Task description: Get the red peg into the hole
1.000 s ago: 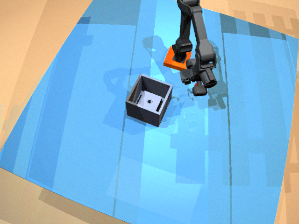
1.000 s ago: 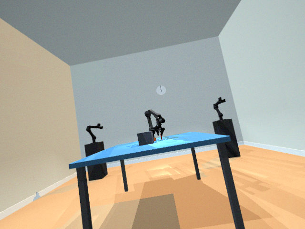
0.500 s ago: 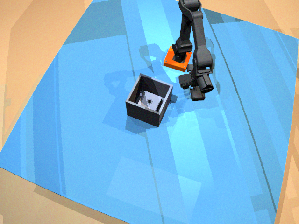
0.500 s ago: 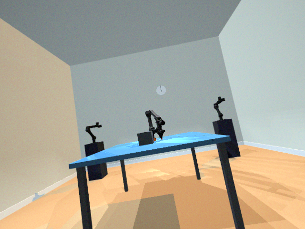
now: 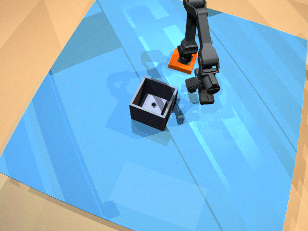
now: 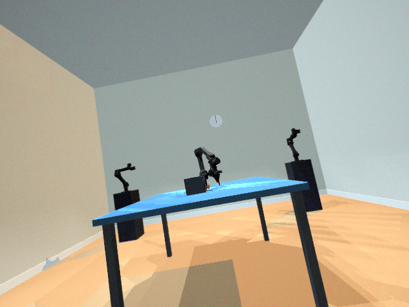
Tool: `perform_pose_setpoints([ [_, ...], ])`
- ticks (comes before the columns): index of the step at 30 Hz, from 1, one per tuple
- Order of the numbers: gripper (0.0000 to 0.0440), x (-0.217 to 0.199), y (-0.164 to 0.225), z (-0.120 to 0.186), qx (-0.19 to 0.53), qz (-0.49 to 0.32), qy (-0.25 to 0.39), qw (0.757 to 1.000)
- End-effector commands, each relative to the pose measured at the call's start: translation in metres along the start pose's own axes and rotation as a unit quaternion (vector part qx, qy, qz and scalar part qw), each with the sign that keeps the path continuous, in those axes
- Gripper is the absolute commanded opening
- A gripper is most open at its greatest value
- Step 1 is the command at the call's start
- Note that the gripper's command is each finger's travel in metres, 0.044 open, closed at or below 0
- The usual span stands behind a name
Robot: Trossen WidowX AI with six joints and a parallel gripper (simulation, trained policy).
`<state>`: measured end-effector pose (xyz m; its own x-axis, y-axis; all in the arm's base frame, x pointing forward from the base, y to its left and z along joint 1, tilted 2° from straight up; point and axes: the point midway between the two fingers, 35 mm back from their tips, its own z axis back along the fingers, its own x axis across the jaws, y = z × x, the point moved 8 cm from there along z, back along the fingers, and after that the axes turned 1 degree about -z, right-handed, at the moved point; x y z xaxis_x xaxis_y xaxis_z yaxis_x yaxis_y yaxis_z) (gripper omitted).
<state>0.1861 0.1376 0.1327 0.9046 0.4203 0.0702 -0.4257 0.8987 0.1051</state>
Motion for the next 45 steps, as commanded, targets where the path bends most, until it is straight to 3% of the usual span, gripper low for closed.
perform_pose_setpoints([
  [1,0.0000,0.003,0.001,0.011,0.013,-0.003,-0.018,1.000],
  [13,0.0000,0.014,-0.008,0.064,0.023,0.003,-0.088,0.996],
  [27,0.0000,0.017,-0.043,0.129,-0.021,-0.008,-0.149,0.989],
  [45,0.0000,0.013,-0.102,0.150,-0.078,-0.057,-0.125,0.987],
])
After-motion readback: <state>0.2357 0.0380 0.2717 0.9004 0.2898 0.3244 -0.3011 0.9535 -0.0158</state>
